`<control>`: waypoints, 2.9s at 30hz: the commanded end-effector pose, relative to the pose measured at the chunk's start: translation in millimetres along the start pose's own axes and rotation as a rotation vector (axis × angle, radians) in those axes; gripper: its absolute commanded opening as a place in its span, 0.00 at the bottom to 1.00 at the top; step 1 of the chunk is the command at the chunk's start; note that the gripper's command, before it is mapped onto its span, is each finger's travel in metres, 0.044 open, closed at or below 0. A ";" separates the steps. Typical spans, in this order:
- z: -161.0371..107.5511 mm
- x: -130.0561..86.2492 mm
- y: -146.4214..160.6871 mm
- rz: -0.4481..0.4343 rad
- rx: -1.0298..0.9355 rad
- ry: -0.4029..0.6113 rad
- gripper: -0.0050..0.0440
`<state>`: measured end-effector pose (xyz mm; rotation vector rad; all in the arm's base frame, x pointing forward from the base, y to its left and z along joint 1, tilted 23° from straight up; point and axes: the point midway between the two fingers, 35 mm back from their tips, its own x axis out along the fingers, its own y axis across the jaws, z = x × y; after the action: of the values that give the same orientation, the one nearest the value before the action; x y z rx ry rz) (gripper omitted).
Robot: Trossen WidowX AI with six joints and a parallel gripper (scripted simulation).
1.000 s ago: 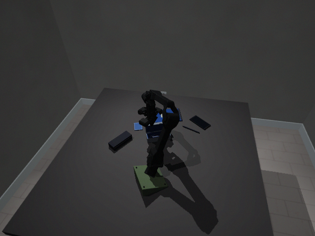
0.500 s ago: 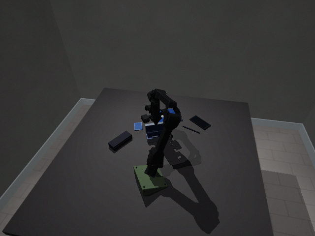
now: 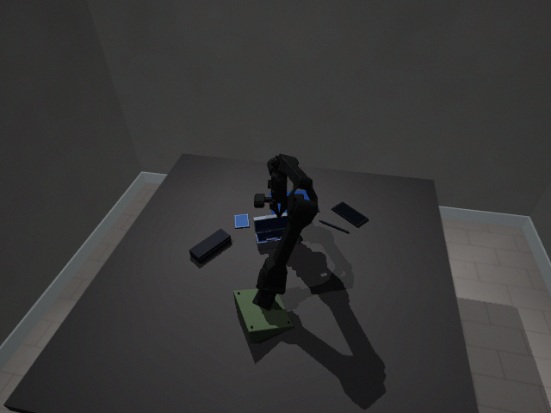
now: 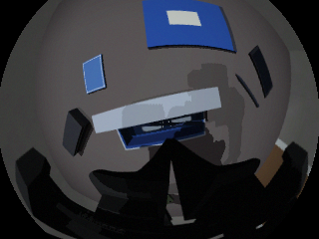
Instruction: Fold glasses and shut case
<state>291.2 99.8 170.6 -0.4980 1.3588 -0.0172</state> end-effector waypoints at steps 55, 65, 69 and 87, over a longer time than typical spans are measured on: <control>5.9 4.2 -92.5 0.015 1.437 -0.032 0.10; 5.8 37.0 -92.9 0.015 1.437 -0.032 0.10; 5.4 37.7 -90.6 0.015 1.437 -0.032 0.10; 2.6 38.1 -77.7 0.015 1.437 -0.032 0.10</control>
<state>325.7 18.7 163.2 0.7198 1.0045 -0.8979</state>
